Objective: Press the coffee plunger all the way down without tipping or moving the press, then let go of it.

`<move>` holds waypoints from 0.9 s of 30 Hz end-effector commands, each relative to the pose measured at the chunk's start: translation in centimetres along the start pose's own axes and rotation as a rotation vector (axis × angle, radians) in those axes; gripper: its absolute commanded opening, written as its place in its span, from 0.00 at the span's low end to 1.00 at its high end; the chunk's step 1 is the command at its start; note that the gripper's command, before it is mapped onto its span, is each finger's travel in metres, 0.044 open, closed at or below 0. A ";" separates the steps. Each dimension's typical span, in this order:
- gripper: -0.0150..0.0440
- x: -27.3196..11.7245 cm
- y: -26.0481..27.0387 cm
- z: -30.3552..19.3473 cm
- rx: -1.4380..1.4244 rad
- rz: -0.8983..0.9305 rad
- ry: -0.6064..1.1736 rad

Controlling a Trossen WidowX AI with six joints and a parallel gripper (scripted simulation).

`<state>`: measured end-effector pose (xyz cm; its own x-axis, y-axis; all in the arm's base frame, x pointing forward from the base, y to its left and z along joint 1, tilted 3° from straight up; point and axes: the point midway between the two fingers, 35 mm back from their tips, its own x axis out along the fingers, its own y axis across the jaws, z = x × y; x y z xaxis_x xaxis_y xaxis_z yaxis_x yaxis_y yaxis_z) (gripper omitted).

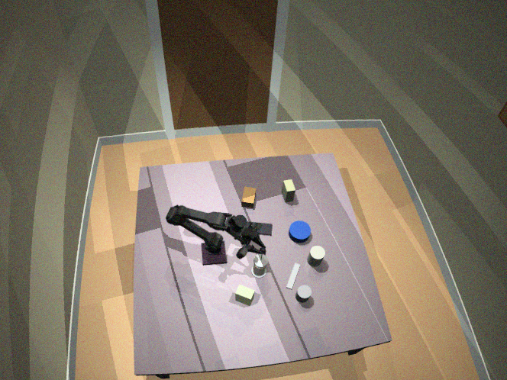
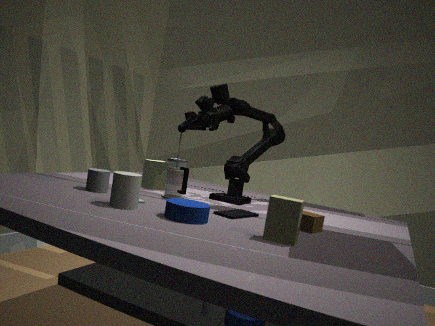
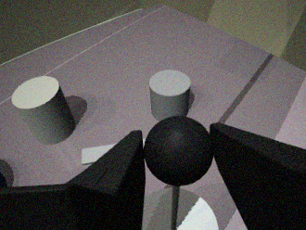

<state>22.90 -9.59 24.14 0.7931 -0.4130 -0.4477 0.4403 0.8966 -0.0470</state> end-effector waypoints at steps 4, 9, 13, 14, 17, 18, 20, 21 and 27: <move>0.46 1.4 0.0 -2.6 -0.010 0.000 0.055; 0.46 1.8 0.0 -3.3 -0.011 -0.001 0.055; 0.46 2.2 0.0 -3.9 -0.011 -0.001 0.055; 0.46 2.2 0.0 -4.0 -0.011 -0.001 0.055; 0.46 2.5 0.0 -4.4 -0.011 -0.001 0.055; 0.46 2.6 0.0 -4.6 -0.011 -0.001 0.055; 0.46 2.8 0.0 -4.8 -0.011 -0.001 0.055; 0.46 2.9 0.0 -5.0 -0.011 -0.001 0.055; 0.46 3.4 0.0 -5.8 -0.011 -0.001 0.055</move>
<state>23.47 -10.09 20.75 0.8062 -0.4165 -0.4202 0.4410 0.8965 -0.0426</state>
